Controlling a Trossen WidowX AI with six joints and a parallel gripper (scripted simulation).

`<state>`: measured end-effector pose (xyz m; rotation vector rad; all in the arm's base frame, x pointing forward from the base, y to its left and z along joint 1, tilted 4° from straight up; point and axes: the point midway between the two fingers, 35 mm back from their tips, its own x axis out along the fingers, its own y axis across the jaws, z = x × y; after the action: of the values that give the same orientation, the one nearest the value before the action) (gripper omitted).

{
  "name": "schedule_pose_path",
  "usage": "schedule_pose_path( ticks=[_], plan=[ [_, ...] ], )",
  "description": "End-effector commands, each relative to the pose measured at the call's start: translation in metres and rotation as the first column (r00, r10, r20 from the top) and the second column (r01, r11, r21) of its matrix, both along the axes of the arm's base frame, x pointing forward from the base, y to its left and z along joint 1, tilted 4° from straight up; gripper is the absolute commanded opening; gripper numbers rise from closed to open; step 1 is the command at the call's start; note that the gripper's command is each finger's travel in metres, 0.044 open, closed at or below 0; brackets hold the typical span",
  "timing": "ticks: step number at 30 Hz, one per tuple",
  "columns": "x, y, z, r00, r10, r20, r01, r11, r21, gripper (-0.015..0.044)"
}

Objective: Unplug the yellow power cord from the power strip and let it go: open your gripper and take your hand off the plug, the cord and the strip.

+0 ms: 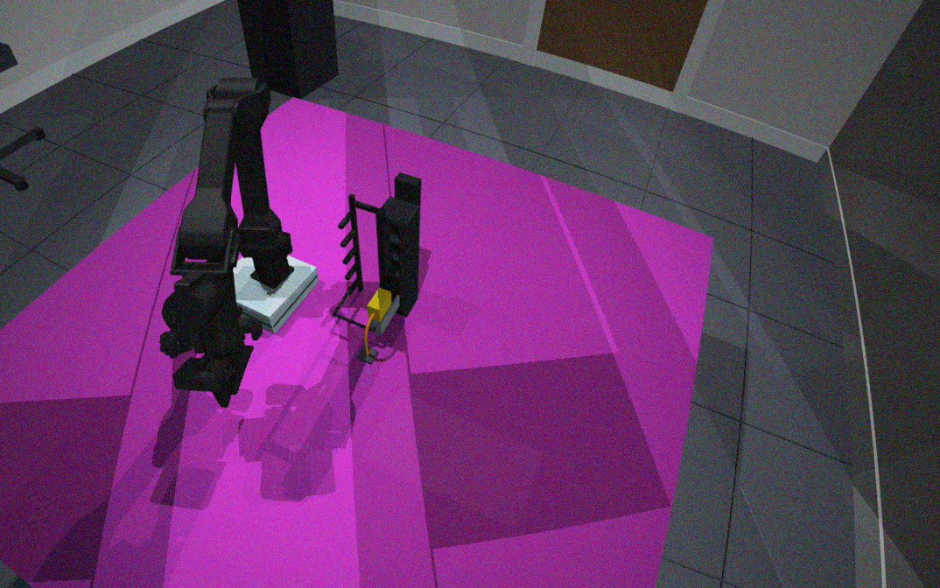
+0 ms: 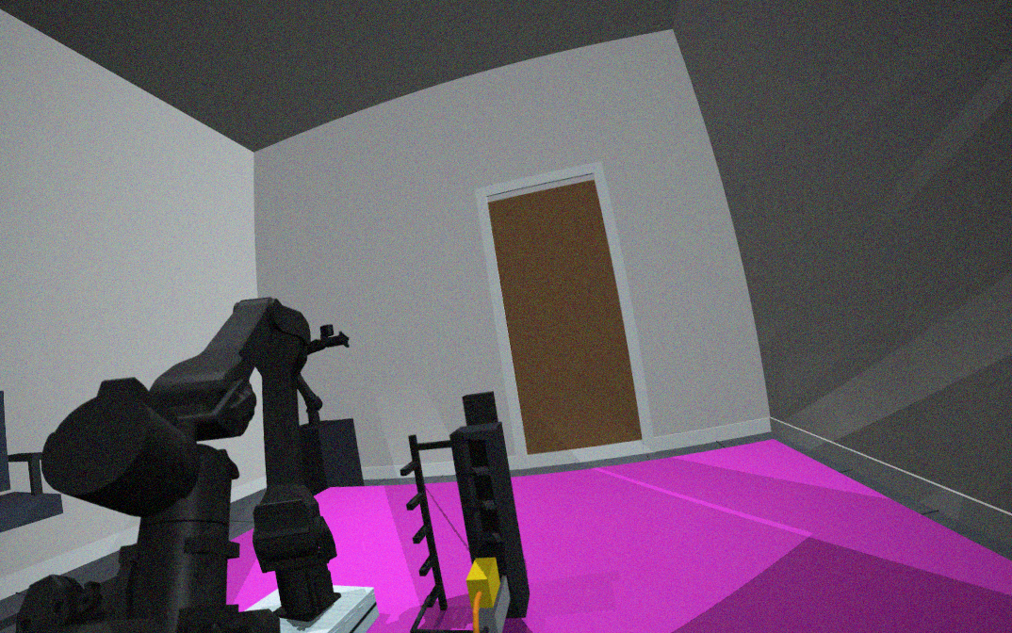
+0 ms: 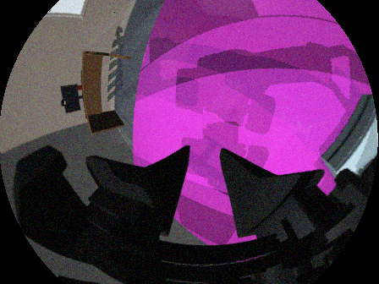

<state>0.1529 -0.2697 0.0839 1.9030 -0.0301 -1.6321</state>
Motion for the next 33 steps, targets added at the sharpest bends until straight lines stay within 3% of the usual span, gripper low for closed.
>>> schedule_pose_path(
  ticks=[1,9,16,33],
  plan=[
    [0.042,0.045,-0.004,0.956,0.283,-0.082,-0.276,0.958,0.082,0.0160],
    [0.094,0.144,0.000,0.668,0.727,-0.161,-0.681,0.684,0.263,0.0160],
    [0.103,0.226,0.009,0.302,0.936,-0.178,-0.844,0.350,0.407,0.0160],
    [0.103,0.235,0.009,0.292,0.940,-0.177,-0.846,0.340,0.410,0.0160]
  ],
)
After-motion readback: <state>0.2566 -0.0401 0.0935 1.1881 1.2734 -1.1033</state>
